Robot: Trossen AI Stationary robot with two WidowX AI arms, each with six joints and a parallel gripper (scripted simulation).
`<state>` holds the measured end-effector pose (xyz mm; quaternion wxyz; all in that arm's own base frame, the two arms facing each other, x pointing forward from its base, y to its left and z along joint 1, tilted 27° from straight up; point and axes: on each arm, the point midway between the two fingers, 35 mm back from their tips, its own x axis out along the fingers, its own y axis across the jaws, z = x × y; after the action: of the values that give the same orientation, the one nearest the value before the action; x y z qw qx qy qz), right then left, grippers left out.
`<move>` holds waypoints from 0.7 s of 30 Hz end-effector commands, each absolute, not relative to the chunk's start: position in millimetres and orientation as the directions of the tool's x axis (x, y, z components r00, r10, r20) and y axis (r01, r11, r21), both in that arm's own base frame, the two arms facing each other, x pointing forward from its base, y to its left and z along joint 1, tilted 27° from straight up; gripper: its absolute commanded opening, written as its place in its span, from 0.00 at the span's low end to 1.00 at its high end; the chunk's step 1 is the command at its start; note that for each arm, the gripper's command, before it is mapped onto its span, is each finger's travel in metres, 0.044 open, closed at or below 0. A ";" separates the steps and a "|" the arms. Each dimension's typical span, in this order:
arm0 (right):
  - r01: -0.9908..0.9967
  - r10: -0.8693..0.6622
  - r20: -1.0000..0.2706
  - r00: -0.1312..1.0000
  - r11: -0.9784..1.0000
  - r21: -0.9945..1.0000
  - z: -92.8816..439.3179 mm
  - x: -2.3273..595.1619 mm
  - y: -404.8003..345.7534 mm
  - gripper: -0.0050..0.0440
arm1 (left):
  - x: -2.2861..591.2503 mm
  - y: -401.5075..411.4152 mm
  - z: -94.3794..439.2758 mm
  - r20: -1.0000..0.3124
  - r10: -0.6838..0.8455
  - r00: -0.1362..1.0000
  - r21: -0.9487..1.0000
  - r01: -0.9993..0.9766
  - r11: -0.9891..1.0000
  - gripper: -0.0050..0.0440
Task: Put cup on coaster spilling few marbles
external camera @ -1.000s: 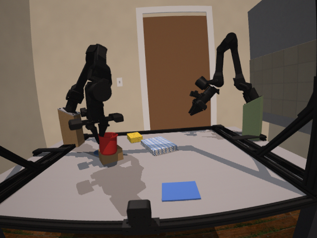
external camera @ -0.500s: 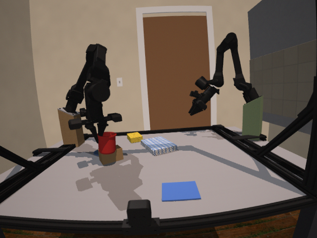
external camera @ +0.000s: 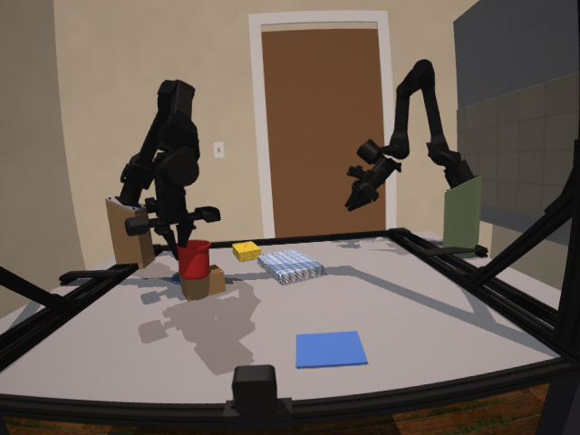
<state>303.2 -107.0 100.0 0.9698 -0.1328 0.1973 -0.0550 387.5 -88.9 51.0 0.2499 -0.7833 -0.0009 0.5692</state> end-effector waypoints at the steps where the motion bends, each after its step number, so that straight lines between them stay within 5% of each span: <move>1: 0.054 -0.159 -0.368 0.916 0.959 -0.279 100.2 303.2 -107.0 0.92 | 382.2 -86.1 55.5 -0.888 0.279 0.366 -0.392 -0.282 -0.876 0.10; 21: 0.054 -0.159 -0.368 0.916 0.959 -0.279 100.2 303.2 -107.0 0.92 | 359.2 -73.5 49.2 -0.887 0.279 0.367 -0.392 -0.281 -0.876 0.10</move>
<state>303.2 -107.0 100.0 0.9697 -0.1328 0.1973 -0.0550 363.9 -75.8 45.2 0.2500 -0.7838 -0.0017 0.5685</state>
